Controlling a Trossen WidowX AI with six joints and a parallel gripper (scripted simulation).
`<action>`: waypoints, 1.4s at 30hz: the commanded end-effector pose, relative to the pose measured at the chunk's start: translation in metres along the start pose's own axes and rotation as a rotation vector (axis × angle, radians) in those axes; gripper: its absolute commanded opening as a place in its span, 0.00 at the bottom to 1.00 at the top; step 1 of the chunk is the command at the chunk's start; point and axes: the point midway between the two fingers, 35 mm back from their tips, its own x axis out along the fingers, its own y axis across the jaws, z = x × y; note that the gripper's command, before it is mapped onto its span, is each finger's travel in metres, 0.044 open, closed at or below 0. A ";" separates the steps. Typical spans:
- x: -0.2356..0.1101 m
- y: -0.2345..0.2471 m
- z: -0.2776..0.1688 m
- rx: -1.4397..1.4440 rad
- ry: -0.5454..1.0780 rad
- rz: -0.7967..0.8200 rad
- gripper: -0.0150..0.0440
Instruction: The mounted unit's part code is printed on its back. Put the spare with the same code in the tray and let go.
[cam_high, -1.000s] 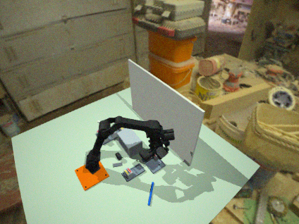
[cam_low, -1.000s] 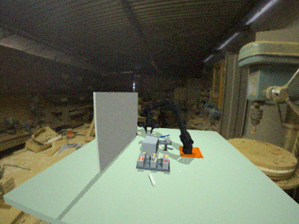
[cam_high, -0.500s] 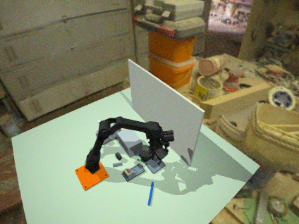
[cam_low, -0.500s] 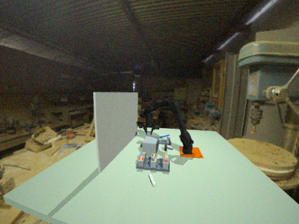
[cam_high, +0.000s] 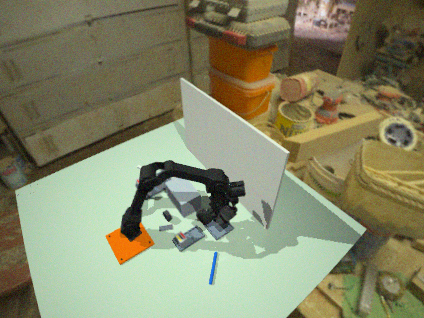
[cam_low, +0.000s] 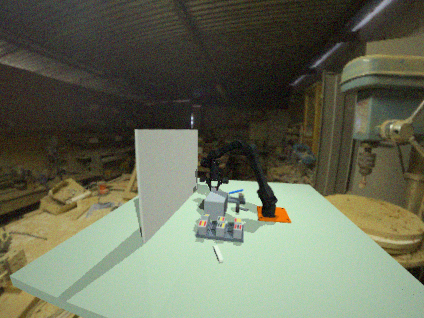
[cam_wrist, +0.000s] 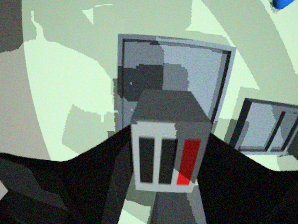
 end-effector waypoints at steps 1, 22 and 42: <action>0.004 -0.001 0.000 0.003 0.000 -0.001 0.25; 0.018 -0.004 -0.002 0.003 0.002 -0.004 0.25; 0.019 -0.004 -0.002 0.000 0.002 -0.004 0.92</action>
